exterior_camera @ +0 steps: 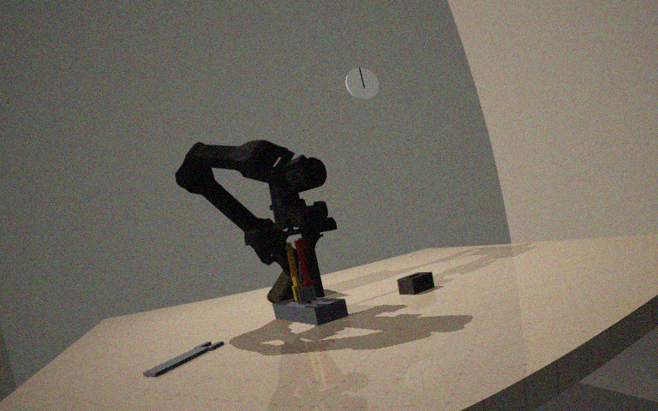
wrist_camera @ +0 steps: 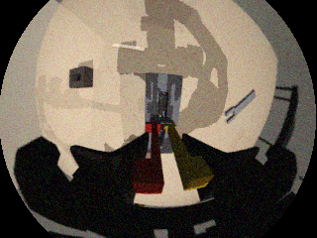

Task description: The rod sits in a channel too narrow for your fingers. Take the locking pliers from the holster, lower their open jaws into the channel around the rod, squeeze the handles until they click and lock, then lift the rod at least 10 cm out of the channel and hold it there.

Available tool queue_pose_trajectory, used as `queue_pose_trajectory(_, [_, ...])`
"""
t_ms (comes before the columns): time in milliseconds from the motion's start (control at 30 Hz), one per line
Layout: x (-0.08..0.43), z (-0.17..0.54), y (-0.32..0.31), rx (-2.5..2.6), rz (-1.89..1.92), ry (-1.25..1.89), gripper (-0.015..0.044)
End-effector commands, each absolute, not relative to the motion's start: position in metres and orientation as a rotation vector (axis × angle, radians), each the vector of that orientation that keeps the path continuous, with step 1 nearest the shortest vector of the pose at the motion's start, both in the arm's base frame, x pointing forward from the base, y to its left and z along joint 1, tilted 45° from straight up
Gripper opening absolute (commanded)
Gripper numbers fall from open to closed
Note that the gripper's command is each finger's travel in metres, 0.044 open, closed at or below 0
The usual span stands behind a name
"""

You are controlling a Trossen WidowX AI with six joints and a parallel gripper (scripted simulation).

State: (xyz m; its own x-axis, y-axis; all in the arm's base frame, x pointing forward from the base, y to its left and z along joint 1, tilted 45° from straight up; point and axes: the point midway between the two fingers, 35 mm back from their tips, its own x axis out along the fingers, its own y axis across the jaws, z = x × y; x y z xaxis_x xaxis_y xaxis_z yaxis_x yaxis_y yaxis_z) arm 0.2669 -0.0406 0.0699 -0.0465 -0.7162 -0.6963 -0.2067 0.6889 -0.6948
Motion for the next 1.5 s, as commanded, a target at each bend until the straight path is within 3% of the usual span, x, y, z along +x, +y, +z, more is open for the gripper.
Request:
queue_pose_trajectory(0, [0.267,0.069,-0.04,-0.764,-0.489,1.599,0.0214])
queue_pose_trajectory(167, [0.267,0.069,-0.04,-0.764,-0.489,1.599,0.0094])
queue_pose_trajectory(1467, [0.267,0.083,-0.015,-0.788,-0.503,1.594,0.0094])
